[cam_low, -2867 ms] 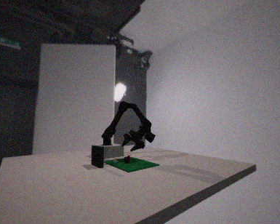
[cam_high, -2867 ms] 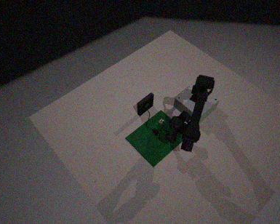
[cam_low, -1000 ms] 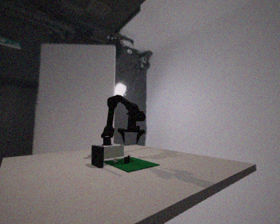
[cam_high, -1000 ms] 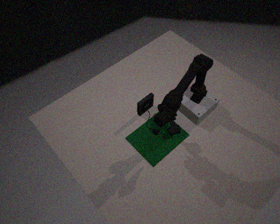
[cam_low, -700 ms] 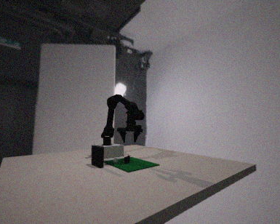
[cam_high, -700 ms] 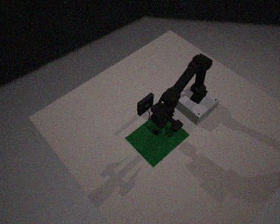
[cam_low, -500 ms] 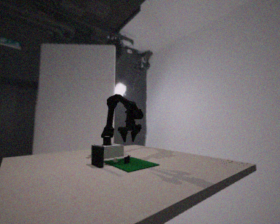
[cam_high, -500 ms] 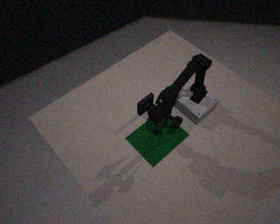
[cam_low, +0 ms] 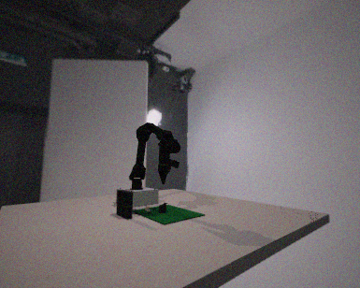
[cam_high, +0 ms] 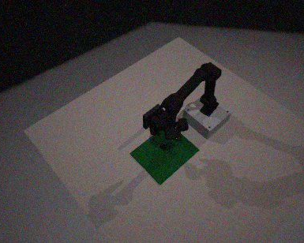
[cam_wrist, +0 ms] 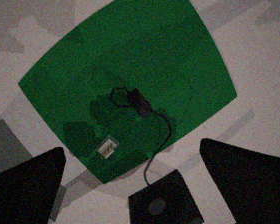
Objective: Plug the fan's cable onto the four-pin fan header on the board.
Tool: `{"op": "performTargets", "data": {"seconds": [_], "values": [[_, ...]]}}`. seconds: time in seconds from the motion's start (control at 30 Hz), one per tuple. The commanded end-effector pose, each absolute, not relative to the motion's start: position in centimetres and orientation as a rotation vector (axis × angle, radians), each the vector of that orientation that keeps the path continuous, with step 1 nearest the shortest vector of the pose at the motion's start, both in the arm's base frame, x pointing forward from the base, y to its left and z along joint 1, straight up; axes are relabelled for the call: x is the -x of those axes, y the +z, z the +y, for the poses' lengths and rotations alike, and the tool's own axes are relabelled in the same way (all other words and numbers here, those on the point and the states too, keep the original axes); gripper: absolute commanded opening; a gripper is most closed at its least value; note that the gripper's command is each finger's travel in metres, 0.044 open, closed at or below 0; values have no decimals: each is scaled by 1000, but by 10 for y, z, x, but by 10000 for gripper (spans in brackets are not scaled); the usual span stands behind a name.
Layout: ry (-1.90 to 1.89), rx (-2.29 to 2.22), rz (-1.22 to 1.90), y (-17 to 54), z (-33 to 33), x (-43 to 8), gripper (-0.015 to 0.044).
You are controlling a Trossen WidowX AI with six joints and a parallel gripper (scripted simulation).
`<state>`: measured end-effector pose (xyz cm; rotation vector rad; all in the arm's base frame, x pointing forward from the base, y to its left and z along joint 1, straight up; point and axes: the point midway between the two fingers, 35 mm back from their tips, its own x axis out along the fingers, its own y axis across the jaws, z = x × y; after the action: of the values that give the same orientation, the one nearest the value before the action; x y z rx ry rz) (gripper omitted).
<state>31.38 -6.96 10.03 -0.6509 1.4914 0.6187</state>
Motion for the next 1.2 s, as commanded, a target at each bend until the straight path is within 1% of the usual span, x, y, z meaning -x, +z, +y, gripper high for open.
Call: {"op": "performTargets", "data": {"seconds": [0.0,0.63,0.73,0.93,1.17], "values": [[1131,1159,1238,116,-90,-323,440],[1131,1159,1238,113,-90,-323,440],[1131,1160,1238,90,-91,-327,440],[1131,1159,1238,18,-90,-325,440],[1131,1159,1238,16,-90,-324,440]]}}
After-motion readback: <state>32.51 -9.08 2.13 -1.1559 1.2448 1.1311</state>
